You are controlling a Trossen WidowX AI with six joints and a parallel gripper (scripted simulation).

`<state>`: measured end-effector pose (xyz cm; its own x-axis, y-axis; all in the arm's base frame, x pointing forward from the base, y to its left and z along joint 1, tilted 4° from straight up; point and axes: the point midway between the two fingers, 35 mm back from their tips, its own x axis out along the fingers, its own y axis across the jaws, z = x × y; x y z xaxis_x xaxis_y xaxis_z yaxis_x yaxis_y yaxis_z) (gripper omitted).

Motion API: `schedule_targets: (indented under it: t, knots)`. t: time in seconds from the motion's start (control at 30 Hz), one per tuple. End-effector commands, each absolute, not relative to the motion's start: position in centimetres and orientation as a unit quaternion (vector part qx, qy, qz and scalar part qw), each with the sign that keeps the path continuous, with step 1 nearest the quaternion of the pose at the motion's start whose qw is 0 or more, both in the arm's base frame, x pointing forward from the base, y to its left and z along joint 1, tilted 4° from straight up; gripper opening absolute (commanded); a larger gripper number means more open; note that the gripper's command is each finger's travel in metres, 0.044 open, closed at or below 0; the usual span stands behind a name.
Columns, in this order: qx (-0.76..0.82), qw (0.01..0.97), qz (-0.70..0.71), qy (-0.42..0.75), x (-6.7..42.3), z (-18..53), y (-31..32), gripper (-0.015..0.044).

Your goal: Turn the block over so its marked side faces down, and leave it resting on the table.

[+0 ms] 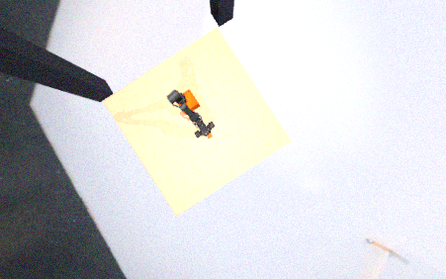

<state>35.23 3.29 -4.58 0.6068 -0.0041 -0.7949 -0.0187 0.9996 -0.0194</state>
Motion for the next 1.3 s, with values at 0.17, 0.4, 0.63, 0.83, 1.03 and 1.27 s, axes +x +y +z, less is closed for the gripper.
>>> schedule_targets:
  t: [0.17,0.4,0.63,0.83,1.03,1.27]
  knots:
    - [-0.017,0.920,0.004,0.392,35.1,-5.9,3.2,0.0000]
    - [-0.016,0.937,0.005,0.348,34.7,-6.2,3.2,0.0000]
    - [-0.015,0.953,0.005,0.303,34.0,-5.9,3.0,0.0000]
    - [-0.015,0.960,0.005,0.280,33.5,-5.5,3.0,0.0000]
    - [-0.015,0.964,0.005,0.266,33.5,-5.2,3.0,0.0000]
    - [-0.015,0.964,0.005,0.266,33.5,-5.2,3.0,0.0000]
